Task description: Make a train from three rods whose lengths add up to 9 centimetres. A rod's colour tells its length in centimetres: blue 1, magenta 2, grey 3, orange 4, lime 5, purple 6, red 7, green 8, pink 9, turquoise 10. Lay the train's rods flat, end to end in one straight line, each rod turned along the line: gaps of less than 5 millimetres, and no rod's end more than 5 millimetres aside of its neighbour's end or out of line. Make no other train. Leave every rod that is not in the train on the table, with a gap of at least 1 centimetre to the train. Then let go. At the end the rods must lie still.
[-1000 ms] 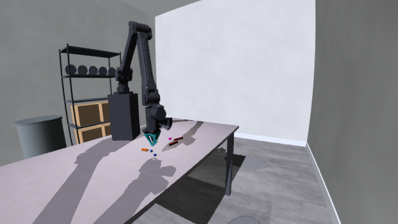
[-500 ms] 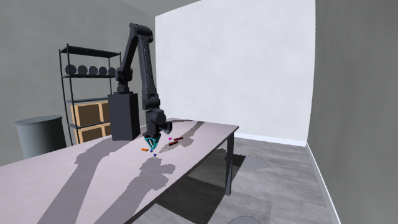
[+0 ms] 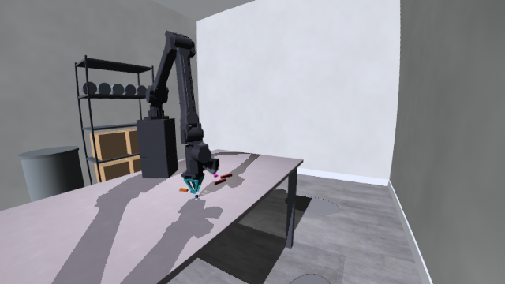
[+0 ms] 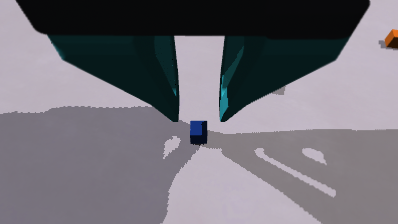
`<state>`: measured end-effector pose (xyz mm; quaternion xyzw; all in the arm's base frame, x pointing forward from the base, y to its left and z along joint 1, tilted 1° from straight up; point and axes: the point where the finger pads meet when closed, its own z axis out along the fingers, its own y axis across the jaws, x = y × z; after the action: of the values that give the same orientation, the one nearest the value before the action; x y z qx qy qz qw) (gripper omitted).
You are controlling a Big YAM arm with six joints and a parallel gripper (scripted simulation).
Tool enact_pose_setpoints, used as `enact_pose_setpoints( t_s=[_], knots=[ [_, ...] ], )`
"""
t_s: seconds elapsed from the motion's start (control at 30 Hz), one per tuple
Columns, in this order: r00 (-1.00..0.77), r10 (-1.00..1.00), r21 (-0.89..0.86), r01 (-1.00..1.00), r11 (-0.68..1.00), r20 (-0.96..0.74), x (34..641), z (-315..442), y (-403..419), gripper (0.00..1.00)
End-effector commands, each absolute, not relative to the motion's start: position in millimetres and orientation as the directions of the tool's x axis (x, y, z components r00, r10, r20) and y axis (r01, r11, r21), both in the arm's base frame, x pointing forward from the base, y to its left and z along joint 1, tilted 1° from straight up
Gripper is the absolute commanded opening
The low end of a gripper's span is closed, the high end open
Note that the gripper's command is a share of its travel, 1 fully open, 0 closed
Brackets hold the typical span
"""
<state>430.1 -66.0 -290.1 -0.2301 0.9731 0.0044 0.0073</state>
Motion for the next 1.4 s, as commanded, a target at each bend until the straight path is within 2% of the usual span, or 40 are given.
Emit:
enact_pose_setpoints(
  t_s=[0.0, 1.37],
  knots=[
    [-0.885, -0.464, -0.011, -0.464, 0.886, -0.044, 445.7, -292.3, -63.1, 0.23],
    [-0.885, -0.464, -0.01, -0.464, 0.886, -0.043, 445.7, -295.7, -63.0, 0.23]
  ],
)
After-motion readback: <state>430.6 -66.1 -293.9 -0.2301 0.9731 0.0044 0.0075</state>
